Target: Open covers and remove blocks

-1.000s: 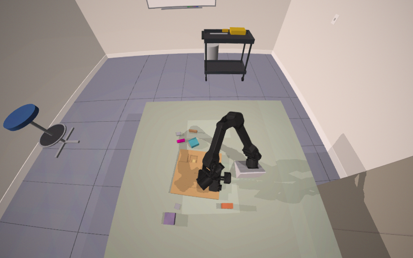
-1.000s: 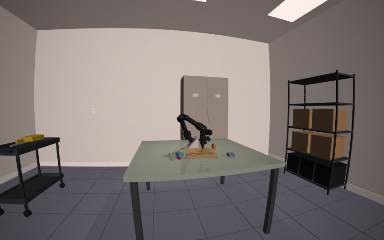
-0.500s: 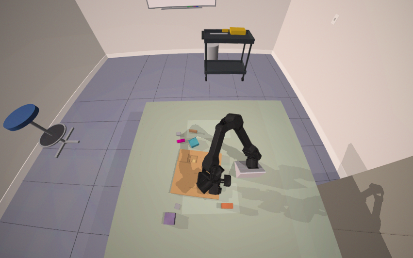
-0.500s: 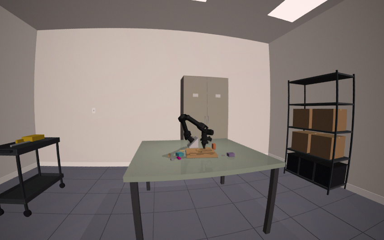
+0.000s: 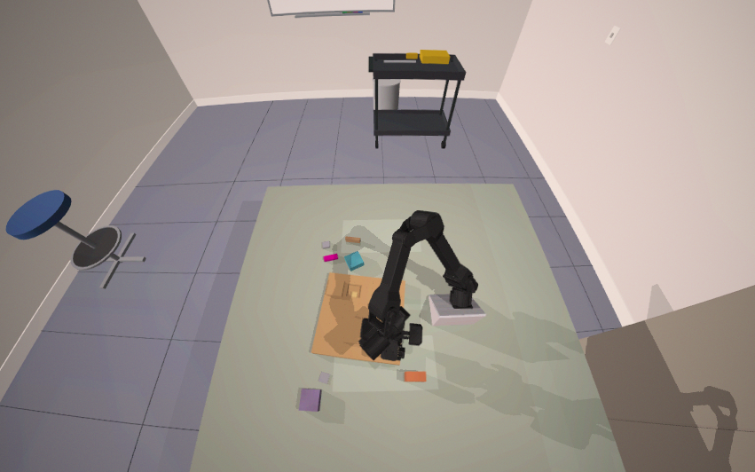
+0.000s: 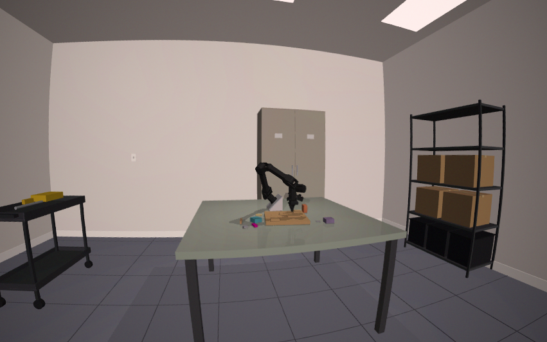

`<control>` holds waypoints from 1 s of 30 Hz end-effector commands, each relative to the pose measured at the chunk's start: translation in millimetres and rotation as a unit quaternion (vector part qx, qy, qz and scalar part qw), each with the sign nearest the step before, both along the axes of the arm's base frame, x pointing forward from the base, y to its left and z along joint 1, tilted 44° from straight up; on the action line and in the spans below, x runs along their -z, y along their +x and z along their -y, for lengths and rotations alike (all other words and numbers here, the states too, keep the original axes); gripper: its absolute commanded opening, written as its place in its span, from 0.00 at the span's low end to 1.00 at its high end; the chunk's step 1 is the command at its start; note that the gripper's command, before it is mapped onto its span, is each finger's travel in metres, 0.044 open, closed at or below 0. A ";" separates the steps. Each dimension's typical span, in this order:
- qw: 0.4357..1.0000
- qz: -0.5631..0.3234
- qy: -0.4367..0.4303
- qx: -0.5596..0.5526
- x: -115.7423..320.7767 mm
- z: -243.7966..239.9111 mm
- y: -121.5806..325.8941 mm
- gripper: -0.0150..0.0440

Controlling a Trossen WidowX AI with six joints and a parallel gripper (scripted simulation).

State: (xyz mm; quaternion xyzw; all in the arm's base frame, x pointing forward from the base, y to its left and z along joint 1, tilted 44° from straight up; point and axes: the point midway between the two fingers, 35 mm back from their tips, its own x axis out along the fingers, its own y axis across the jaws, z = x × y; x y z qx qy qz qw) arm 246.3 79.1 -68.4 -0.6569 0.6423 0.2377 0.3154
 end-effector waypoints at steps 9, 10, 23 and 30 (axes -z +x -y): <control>1.000 -0.001 0.004 0.001 -6.3 -13.7 -1.1 0.25; 1.000 -0.001 0.004 0.001 -7.1 -14.7 -1.1 0.25; 1.000 -0.002 0.005 0.001 -17.5 -27.7 -1.9 0.25; 1.000 -0.002 0.005 0.001 -23.3 -34.5 -2.8 0.25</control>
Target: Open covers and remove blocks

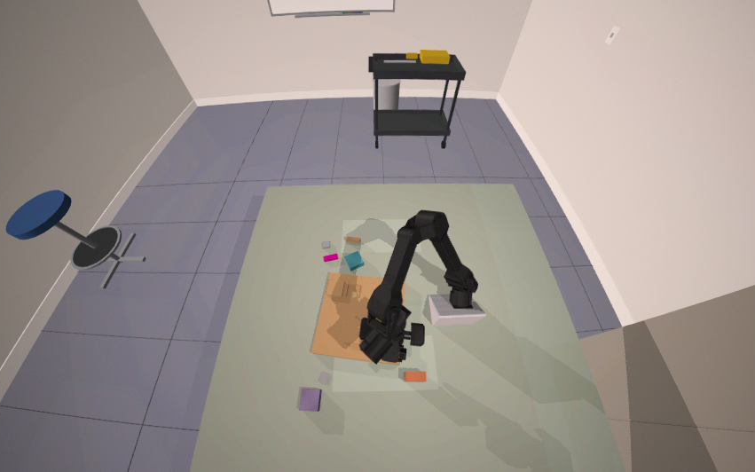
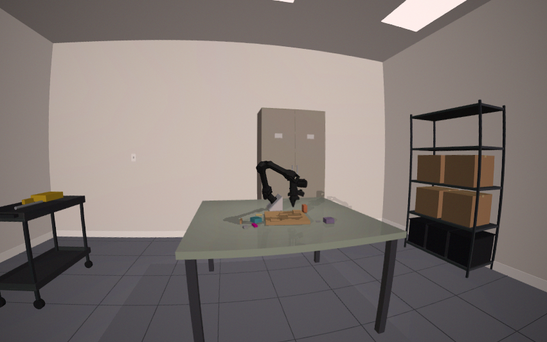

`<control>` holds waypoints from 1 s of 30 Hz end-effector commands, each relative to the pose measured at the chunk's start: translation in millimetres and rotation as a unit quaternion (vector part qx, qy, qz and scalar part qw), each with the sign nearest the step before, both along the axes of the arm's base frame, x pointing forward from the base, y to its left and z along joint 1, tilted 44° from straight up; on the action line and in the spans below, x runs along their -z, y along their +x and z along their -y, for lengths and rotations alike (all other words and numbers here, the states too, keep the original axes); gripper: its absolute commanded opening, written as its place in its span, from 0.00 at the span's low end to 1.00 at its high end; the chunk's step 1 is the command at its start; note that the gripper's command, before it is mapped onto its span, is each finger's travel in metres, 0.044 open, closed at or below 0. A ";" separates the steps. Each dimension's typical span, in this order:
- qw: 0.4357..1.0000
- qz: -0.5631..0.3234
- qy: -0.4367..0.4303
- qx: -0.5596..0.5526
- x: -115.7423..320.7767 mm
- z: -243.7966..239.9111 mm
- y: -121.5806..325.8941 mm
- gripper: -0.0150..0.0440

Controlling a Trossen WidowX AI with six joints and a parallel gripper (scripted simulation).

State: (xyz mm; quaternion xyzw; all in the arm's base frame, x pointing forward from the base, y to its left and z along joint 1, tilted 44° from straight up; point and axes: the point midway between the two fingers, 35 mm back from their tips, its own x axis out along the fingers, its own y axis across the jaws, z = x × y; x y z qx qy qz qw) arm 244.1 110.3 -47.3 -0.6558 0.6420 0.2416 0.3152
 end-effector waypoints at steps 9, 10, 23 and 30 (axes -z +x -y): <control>1.000 0.000 0.001 0.000 -9.5 -4.5 11.9 0.25; 1.000 0.000 0.001 0.000 -11.7 -4.1 17.0 0.25; 1.000 0.003 0.001 0.002 -45.6 12.3 81.1 0.25; 1.000 0.003 0.000 0.002 -49.9 15.5 87.9 0.25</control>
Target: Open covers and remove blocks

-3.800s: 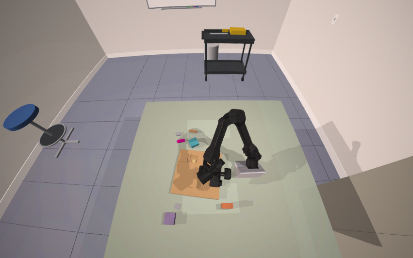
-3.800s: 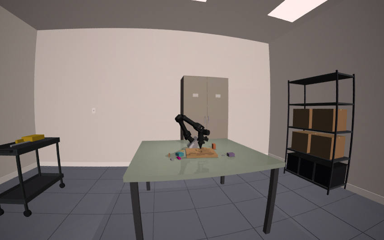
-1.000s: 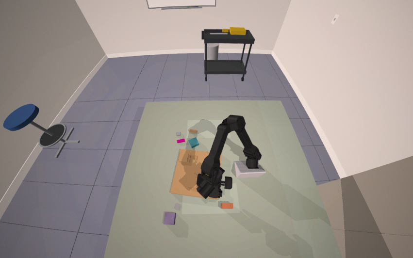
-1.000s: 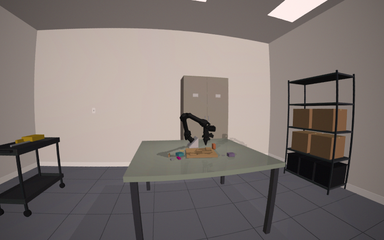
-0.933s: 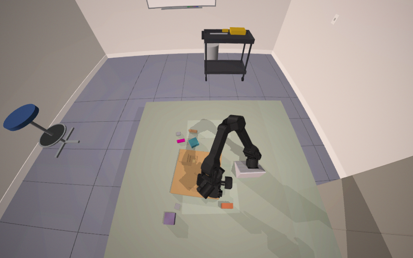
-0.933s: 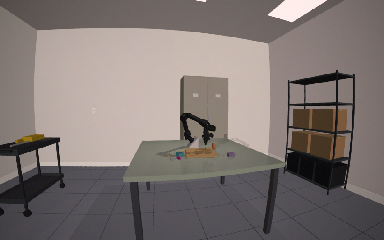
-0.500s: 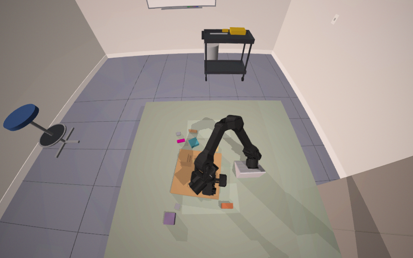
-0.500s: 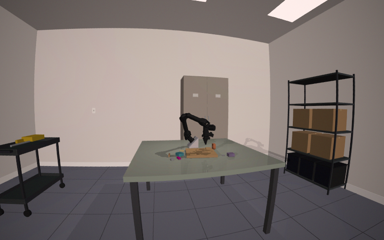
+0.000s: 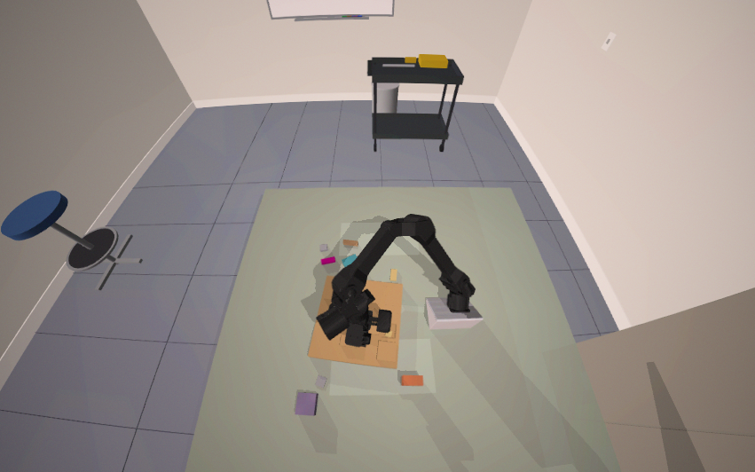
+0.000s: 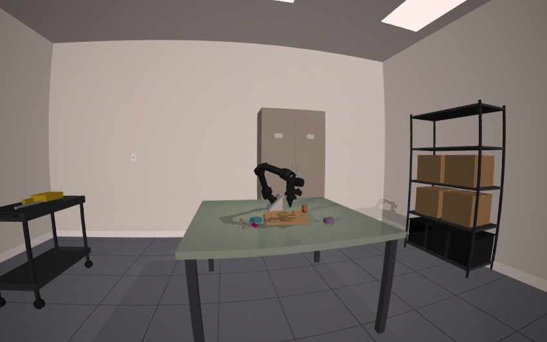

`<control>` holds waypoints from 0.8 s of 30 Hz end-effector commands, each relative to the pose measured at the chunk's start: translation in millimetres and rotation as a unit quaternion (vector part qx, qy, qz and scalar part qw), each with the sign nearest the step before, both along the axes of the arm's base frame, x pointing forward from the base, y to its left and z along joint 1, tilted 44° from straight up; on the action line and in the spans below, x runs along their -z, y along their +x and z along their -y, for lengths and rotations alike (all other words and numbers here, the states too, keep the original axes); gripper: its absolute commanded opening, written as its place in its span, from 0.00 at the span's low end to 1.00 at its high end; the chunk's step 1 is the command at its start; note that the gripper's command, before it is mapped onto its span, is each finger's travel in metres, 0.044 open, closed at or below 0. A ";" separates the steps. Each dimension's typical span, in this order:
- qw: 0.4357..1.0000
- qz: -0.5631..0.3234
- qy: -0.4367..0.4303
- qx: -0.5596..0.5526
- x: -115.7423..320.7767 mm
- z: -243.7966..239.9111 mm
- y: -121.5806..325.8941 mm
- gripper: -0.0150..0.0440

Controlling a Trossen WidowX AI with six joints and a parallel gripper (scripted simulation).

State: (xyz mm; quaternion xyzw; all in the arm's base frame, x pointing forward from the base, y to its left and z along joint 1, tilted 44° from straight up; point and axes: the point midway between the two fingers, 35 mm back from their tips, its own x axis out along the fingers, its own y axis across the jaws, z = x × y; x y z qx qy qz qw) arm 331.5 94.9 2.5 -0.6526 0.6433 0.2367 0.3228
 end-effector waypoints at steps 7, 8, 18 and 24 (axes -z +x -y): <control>1.000 -0.004 -0.003 -0.004 -0.1 0.1 0.5 0.25; 1.000 -0.004 -0.003 -0.004 -0.1 0.1 0.5 0.25; 1.000 -0.004 -0.003 -0.004 1.7 1.7 0.9 0.25; 1.000 -0.004 -0.003 -0.004 6.0 5.7 1.7 0.25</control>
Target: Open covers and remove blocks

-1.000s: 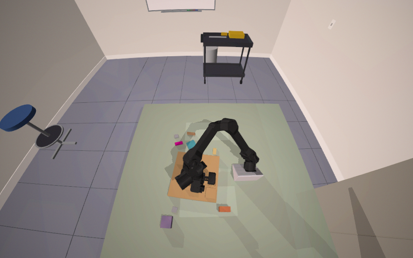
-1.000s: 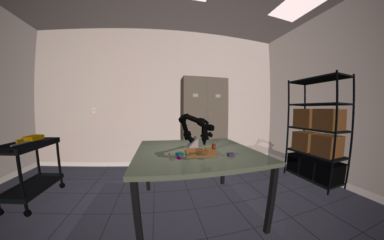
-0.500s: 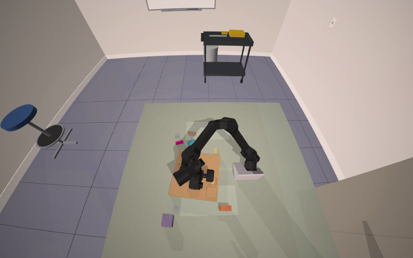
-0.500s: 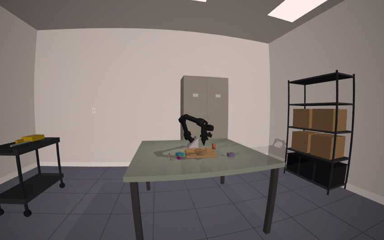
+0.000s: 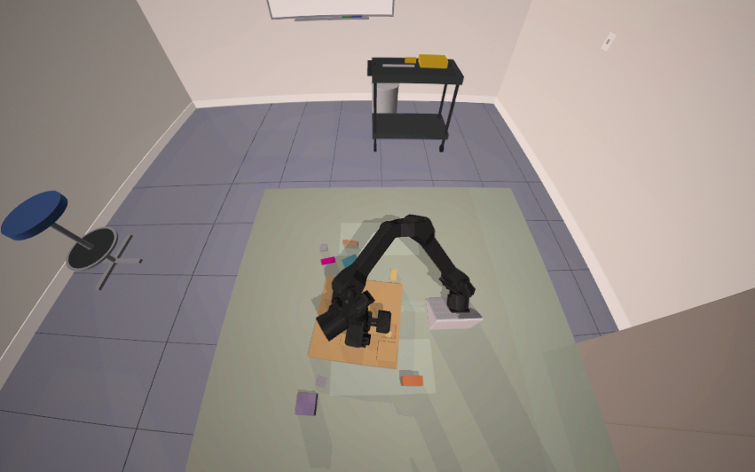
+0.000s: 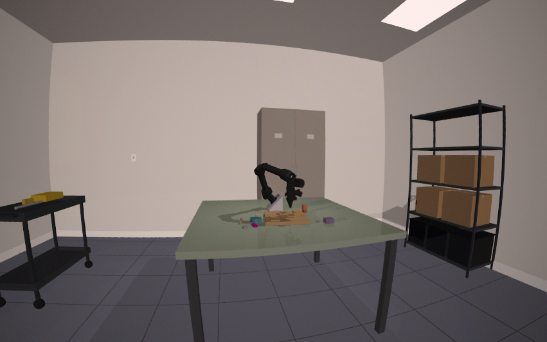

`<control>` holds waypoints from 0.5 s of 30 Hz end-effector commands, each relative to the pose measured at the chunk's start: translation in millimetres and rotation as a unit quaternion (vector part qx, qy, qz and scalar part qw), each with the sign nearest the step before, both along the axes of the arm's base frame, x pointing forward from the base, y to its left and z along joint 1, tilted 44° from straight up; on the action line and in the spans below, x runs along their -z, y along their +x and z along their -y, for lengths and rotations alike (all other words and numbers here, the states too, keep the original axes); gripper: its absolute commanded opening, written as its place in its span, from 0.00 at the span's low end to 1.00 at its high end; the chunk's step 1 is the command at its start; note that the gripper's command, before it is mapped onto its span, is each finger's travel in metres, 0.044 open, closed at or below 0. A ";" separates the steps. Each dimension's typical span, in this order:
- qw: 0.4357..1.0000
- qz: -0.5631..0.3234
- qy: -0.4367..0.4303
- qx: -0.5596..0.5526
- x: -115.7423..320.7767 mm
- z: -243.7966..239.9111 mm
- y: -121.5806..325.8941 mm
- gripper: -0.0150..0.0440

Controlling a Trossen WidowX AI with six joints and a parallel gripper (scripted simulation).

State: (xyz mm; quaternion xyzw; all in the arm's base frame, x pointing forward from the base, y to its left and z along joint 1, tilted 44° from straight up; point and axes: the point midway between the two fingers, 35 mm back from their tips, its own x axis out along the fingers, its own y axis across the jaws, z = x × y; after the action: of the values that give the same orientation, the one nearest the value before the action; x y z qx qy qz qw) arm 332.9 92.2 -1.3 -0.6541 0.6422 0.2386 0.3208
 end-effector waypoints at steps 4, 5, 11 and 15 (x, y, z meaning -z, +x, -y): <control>1.000 -0.002 -0.002 -0.001 5.1 5.7 0.8 0.25; 1.000 -0.002 -0.002 -0.001 5.8 6.4 0.9 0.25; 1.000 -0.002 -0.002 -0.001 10.1 10.5 1.5 0.25; 1.000 -0.002 -0.002 -0.001 12.9 13.3 1.9 0.25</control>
State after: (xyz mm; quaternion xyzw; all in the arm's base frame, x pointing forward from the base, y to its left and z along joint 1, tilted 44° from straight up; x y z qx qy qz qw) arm 334.6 82.1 -12.1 -0.6542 0.6420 0.2386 0.3208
